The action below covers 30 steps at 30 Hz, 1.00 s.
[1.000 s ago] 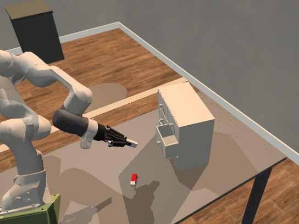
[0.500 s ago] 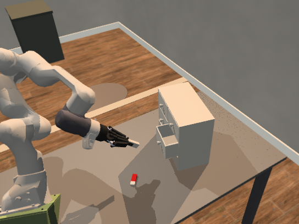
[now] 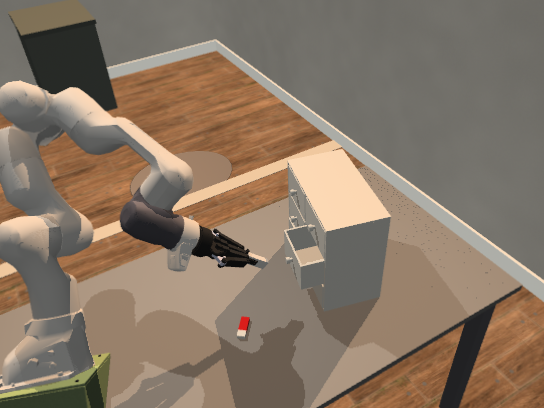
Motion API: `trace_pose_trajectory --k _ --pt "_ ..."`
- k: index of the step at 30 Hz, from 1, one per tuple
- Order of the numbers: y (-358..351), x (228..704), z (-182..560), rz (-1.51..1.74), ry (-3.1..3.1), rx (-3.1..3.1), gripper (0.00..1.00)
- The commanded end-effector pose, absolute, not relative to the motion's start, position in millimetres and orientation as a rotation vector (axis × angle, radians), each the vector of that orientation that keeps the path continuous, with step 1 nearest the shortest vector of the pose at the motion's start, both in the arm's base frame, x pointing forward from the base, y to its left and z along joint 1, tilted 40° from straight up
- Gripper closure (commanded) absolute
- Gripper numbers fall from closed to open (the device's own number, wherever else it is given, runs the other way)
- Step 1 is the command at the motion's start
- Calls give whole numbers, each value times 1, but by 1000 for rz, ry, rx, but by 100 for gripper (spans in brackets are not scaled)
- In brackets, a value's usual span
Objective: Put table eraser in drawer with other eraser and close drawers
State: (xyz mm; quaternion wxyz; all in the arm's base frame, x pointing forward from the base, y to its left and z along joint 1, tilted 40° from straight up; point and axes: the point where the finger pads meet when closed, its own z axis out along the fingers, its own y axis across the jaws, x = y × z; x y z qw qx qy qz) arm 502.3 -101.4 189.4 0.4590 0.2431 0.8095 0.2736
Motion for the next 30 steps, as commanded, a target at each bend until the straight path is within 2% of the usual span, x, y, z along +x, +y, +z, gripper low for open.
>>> trace_pose_trajectory --k 1,30 --pt "-107 509 187 643 1997 582 100" --pt "-107 516 186 643 1997 582 100"
